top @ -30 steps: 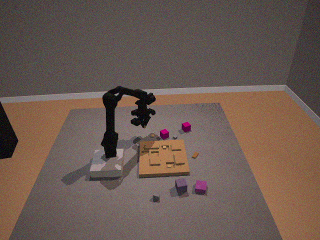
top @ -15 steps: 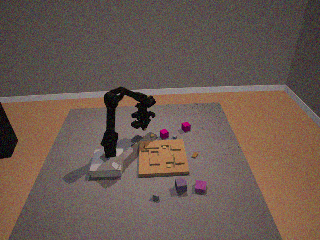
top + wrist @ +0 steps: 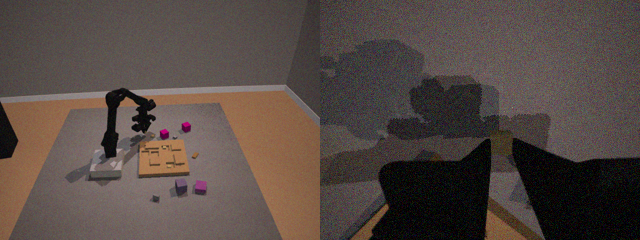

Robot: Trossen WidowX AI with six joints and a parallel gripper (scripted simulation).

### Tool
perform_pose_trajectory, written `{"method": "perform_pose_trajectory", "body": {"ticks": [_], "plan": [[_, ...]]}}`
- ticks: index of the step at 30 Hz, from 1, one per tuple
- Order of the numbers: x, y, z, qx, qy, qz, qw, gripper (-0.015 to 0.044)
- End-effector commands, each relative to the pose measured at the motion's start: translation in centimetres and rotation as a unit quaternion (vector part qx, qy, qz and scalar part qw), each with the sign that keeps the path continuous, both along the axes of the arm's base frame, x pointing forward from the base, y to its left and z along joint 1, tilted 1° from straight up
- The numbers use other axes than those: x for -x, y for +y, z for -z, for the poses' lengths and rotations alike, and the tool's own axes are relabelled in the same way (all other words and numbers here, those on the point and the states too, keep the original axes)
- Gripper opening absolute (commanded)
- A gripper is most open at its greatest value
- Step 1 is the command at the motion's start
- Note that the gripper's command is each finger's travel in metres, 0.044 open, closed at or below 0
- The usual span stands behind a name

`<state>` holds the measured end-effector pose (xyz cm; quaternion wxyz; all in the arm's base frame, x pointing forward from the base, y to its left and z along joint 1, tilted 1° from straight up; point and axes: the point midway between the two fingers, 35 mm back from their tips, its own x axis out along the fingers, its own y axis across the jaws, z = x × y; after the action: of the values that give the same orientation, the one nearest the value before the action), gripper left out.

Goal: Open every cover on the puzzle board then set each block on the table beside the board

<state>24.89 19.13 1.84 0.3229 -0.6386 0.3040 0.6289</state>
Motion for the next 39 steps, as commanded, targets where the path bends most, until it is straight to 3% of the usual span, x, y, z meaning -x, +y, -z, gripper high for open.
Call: {"method": "perform_pose_trajectory", "body": {"ticks": [1, 23, 36, 39], "plan": [[0.3, -0.2, 0.9, 0.003, 0.006, 0.002, 1.0, 0.008], [0.6, -0.4, 3.3, 0.004, 0.006, 0.002, 1.0, 0.008], [0.4, -0.3, 3.1, 0.002, 0.003, 0.0, 1.0, 0.0421], [0.4, -0.3, 2.4, 0.002, 0.003, 0.0, 1.0, 0.044]]}}
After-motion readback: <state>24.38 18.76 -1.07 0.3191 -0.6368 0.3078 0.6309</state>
